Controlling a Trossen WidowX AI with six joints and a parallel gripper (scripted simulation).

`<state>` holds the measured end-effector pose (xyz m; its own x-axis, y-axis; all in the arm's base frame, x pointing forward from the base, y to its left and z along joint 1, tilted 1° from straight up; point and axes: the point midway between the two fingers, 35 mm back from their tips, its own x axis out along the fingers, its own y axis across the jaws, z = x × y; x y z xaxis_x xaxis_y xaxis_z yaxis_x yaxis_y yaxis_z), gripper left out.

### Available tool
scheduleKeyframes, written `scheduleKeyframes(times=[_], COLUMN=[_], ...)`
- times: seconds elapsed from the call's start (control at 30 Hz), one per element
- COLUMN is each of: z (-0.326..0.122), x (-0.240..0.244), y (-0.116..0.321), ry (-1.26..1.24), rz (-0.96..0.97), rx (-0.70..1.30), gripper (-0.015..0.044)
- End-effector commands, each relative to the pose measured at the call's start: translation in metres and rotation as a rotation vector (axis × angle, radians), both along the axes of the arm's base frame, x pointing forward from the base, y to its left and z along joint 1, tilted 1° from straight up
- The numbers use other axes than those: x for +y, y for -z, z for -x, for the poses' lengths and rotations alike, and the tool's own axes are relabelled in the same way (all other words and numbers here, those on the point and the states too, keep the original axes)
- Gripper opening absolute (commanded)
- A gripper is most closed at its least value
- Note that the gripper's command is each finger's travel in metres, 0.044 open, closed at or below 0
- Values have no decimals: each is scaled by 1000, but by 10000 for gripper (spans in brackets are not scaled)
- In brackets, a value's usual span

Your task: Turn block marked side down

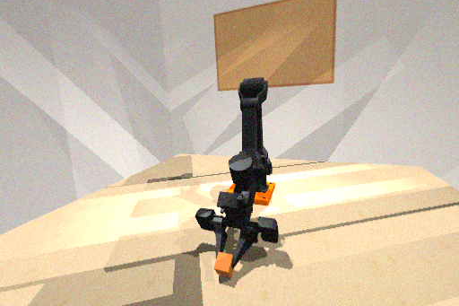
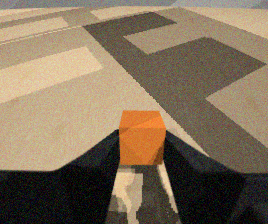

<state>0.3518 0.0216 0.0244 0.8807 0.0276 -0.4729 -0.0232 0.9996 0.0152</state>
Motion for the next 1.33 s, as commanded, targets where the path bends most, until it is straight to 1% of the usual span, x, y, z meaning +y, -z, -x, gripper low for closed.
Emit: scheduleKeyframes(times=[0.0,0.43,1.3], z=[1,1,1], x=[-1,-1,-1], y=[1,1,1], ry=[4,4,4], rz=[4,4,4], rx=[2,2,2], gripper=[105,440,440])
